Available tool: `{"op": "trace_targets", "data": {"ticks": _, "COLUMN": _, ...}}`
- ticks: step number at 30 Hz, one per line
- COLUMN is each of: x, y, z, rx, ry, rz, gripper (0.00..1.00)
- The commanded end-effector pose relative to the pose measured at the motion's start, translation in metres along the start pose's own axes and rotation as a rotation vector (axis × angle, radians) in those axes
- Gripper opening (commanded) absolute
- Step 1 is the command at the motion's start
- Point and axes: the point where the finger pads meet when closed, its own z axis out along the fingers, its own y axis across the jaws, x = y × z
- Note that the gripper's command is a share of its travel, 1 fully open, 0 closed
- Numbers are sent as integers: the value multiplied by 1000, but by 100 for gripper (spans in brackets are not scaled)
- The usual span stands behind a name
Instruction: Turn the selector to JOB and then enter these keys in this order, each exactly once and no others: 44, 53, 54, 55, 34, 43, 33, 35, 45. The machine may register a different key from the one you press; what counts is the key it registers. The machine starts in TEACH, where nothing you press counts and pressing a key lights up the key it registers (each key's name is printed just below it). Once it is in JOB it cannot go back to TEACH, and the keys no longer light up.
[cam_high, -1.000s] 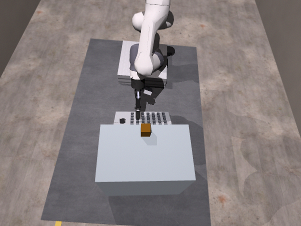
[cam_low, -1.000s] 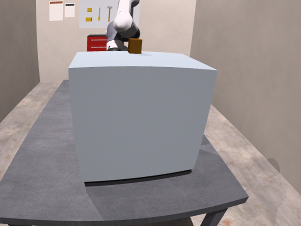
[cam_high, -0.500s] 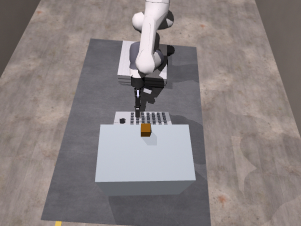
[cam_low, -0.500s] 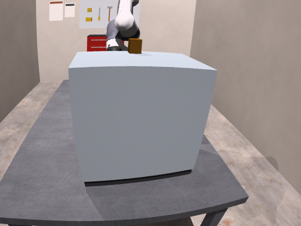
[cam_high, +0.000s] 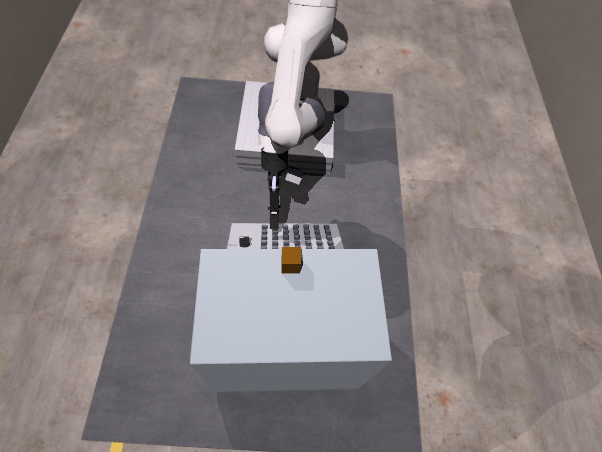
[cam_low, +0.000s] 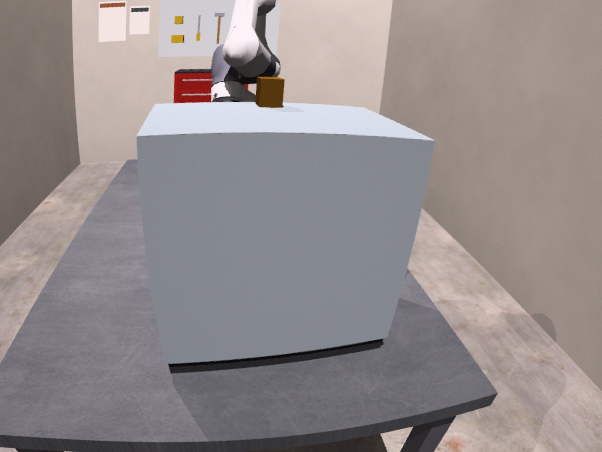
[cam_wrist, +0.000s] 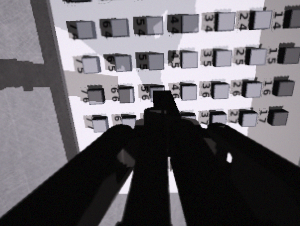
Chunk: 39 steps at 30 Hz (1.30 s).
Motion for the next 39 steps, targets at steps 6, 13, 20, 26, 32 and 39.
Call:
{"op": "trace_targets", "data": {"ticks": 6, "x": 2, "y": -4, "z": 0, "rx": -17, "ry": -1, "rz": -40, "gripper": 10}}
{"op": "trace_targets", "data": {"ticks": 13, "x": 2, "y": -4, "z": 7, "rx": -17, "ry": -1, "rz": -40, "gripper": 10}}
{"op": "trace_targets", "data": {"ticks": 20, "x": 2, "y": -3, "z": 17, "rx": -18, "ry": -1, "rz": -40, "gripper": 10}}
{"op": "trace_targets", "data": {"ticks": 26, "x": 2, "y": -3, "z": 22, "rx": -18, "ry": -1, "rz": -40, "gripper": 10}}
{"op": "trace_targets", "data": {"ticks": 32, "x": 2, "y": -3, "z": 22, "rx": -17, "ry": -1, "rz": -40, "gripper": 10}}
{"op": "trace_targets", "data": {"ticks": 39, "x": 2, "y": -3, "z": 22, "rx": -17, "ry": -1, "rz": -40, "gripper": 10}}
